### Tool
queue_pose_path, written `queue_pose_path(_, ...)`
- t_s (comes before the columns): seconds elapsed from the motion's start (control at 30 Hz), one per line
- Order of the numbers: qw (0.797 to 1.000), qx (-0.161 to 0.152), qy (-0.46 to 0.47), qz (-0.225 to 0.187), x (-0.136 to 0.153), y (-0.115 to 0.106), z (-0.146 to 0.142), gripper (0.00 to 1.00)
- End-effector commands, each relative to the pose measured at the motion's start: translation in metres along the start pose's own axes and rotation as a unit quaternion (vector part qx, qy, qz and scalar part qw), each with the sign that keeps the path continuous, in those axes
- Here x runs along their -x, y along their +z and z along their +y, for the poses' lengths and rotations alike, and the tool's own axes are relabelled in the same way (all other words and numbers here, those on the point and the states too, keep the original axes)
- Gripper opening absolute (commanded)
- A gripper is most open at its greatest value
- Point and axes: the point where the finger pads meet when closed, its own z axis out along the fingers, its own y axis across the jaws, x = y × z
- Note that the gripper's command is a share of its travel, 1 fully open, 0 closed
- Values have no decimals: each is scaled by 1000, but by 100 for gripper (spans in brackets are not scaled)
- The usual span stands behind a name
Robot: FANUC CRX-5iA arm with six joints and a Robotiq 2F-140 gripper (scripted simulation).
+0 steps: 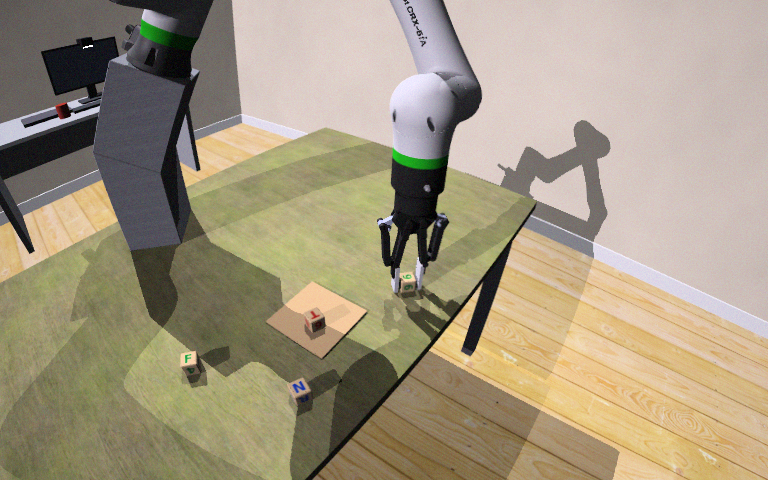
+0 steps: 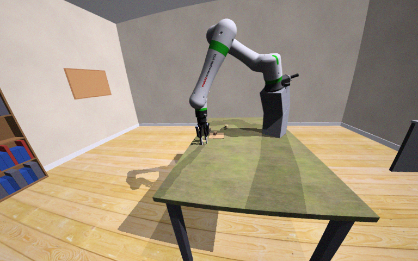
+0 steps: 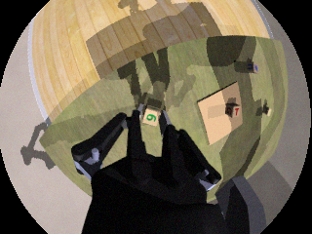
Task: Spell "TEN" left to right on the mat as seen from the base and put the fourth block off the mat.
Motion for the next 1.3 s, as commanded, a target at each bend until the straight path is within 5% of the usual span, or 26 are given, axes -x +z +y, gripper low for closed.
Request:
queue_pose_path(0.0,1000,0,0,0,0,0,0,28)
queue_pose_path(0.27,1000,0,0,0,0,0,0,28)
queue_pose_path(0.3,1000,0,0,0,0,0,0,16)
queue_pose_path(1.27,1000,0,0,0,0,0,0,16)
